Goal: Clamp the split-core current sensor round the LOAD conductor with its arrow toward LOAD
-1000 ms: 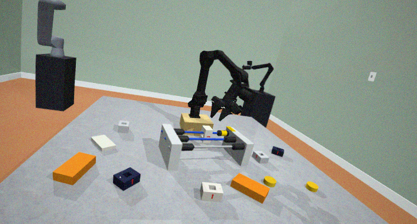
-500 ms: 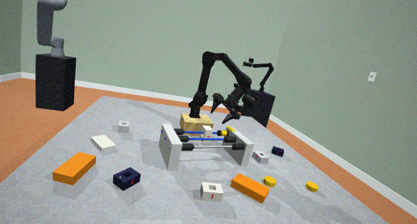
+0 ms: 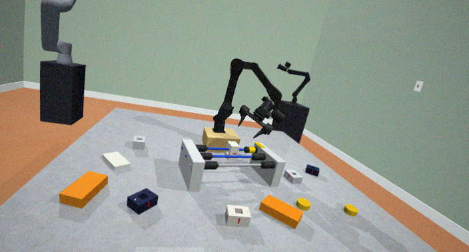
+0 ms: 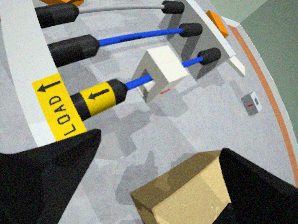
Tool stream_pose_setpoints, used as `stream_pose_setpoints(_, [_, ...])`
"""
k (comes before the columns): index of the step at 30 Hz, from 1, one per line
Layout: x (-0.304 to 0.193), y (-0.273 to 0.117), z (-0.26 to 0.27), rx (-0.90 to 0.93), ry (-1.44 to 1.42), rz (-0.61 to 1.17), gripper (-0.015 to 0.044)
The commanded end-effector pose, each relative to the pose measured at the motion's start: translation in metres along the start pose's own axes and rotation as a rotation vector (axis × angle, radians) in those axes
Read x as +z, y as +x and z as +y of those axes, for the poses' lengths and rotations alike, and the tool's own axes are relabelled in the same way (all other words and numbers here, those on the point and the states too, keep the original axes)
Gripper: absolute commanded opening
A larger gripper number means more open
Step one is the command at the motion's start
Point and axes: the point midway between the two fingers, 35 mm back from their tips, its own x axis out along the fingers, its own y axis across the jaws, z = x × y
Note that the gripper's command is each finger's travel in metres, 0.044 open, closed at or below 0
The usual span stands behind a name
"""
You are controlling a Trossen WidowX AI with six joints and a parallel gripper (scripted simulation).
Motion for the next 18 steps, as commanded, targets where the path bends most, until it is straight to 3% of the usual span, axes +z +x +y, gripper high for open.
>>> stream_pose_setpoints(1, [-0.014,-0.0093,-0.0042,0.116,0.508,-0.209,0.044])
stream_pose_setpoints(7, [-0.014,-0.0093,-0.0042,0.116,0.508,-0.209,0.044])
stream_pose_setpoints(8, [-0.0075,-0.0072,-0.0005,0.052,0.29,-0.116,0.044])
stream_pose_setpoints(18, [-0.0075,-0.0072,-0.0005,0.052,0.29,-0.116,0.044])
